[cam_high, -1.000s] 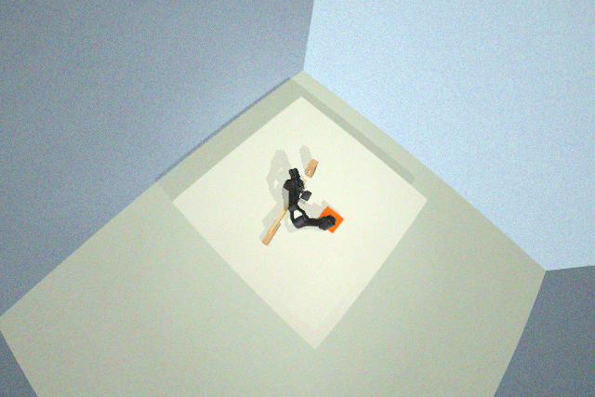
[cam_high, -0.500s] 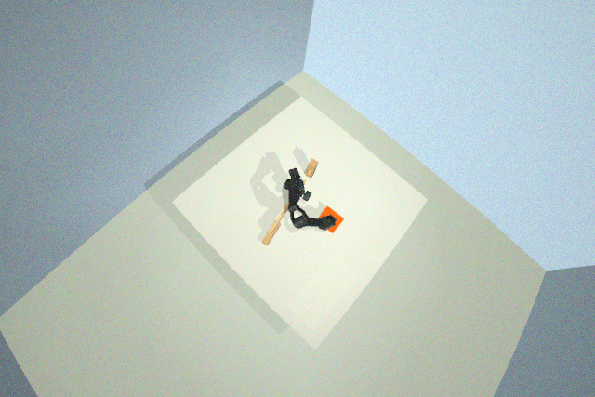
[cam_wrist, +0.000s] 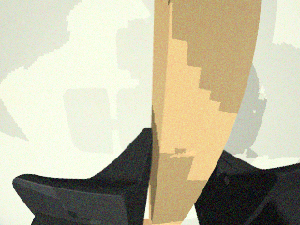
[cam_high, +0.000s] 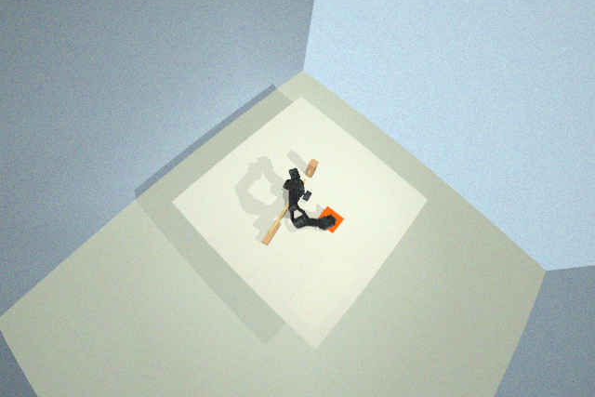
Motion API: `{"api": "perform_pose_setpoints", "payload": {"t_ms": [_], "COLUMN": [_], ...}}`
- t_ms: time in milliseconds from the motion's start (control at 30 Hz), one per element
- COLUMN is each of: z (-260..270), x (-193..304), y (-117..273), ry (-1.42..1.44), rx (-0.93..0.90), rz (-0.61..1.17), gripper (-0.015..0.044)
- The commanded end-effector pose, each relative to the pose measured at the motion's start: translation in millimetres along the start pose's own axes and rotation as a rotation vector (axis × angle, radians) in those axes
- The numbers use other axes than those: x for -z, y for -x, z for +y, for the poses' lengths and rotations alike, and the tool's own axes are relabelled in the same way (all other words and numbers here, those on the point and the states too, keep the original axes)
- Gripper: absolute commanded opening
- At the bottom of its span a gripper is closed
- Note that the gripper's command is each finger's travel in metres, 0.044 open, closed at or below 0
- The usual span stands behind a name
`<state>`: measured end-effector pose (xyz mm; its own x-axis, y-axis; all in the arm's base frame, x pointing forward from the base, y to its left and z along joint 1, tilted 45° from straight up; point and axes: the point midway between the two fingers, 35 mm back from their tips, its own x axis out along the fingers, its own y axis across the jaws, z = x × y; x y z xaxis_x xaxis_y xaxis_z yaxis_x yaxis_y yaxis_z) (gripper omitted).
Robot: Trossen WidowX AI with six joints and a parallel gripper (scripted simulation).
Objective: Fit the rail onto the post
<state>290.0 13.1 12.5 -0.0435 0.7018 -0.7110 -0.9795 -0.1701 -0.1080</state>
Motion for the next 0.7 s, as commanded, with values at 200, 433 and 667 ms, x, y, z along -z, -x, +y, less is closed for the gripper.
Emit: {"api": "perform_pose_setpoints", "payload": {"t_ms": [200,433,667], "z": [-0.3,-1.1,-1.9], "x": [0.1,0.1,0.2], "y": [4.6,8.1,11.7], "ry": [0.001,0.001,0.001], "rx": [0.002,0.002,0.002], "rz": [-0.003,-0.003,-0.003], "gripper": [0.0000,0.0000,0.0000]}}
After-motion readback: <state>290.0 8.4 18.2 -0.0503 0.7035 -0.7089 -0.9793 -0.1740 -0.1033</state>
